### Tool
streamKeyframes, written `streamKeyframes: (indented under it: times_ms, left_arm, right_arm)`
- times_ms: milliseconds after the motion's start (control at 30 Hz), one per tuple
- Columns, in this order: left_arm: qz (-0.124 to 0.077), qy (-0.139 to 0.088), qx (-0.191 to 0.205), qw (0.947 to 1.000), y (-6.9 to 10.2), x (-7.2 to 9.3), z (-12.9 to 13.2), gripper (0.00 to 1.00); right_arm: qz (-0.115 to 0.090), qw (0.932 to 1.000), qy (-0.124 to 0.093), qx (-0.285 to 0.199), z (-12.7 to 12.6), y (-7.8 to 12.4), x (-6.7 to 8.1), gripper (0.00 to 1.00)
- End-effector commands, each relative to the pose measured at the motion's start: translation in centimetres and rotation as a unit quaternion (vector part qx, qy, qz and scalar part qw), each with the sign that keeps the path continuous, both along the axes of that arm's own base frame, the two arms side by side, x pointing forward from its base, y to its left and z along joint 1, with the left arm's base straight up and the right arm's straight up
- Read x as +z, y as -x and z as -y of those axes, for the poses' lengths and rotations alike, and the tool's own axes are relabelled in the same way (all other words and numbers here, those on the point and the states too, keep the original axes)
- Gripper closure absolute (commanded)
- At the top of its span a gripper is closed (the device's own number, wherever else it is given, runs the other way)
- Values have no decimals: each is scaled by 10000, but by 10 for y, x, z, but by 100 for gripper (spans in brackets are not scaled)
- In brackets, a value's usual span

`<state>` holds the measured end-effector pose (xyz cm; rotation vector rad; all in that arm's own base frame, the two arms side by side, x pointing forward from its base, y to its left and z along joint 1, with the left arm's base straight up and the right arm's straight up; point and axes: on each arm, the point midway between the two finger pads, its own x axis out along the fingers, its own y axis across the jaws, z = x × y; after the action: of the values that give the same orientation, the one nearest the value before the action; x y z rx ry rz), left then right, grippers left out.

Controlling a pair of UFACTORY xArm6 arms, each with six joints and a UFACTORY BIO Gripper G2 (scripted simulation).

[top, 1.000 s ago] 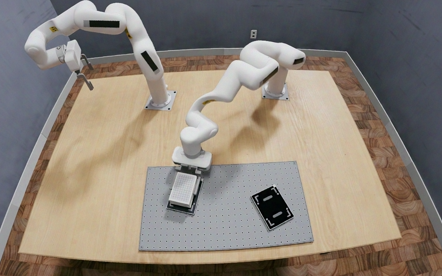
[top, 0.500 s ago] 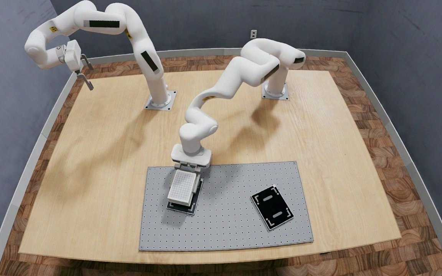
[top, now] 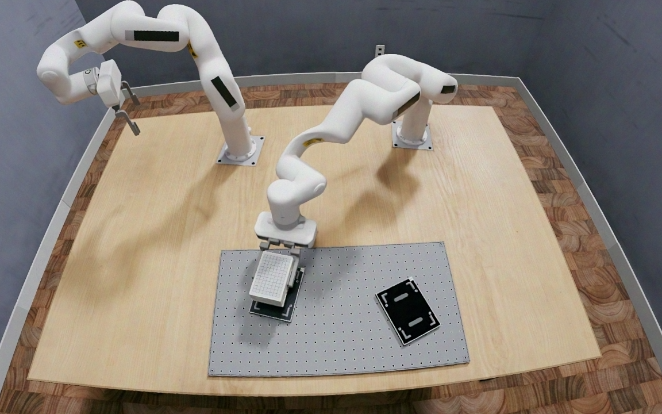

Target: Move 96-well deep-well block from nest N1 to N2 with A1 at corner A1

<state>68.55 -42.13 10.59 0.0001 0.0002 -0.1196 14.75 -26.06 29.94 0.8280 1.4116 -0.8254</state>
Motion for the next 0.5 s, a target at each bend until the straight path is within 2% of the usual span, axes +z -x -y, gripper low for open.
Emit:
streamKeyframes:
  times_ms: [0,233,467]
  left_arm:
    - [23,17,0,10000,-1,12,1,100]
    - [23,17,0,10000,-1,20,1,100]
    - [23,17,0,10000,-1,20,1,100]
  right_arm:
    - [8,10000,14,0,0,0,1,0]
    - [8,10000,14,0,0,0,1,0]
    - [8,10000,14,0,0,0,1,0]
